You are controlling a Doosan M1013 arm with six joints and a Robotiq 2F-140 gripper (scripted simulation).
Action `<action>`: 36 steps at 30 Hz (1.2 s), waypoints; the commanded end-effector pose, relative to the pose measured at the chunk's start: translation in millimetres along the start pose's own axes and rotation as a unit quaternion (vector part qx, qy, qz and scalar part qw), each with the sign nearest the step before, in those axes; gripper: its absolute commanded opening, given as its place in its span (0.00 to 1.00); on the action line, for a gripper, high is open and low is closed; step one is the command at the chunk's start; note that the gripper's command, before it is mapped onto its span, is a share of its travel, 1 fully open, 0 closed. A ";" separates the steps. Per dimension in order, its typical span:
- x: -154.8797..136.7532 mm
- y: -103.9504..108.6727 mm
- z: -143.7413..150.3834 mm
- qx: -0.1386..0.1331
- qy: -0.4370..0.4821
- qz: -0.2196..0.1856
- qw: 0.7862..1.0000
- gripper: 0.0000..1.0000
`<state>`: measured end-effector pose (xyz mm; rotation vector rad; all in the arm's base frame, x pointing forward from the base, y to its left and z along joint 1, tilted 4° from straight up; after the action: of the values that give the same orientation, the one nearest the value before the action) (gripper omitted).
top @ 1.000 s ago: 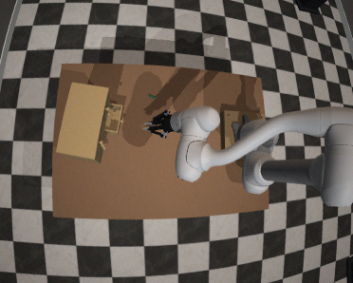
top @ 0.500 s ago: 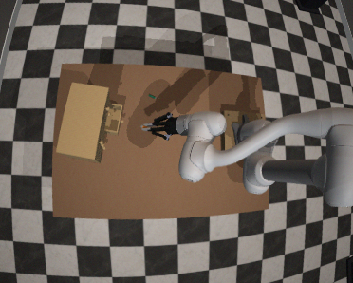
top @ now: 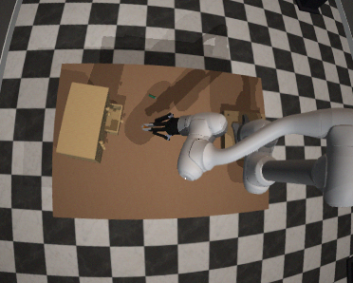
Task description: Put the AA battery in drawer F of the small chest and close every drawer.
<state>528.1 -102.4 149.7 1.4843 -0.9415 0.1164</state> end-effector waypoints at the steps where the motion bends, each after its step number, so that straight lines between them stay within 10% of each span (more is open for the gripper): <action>1: -1.0 -0.2 1.5 0.011 0.000 0.002 1.000 0.06; 36: -7.4 -0.5 5.4 0.016 0.000 0.048 0.999 0.06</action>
<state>523.5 -100.2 145.8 1.4360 -1.0039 0.1726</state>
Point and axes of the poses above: the point where the finger pads meet when closed, its own y axis back along the fingers, its own z axis across the jaws, x = y × z, the point moved 8 cm from there along y, back along the fingers, and after that the axes turned 12 degrees about -y, right-handed, at the moved point
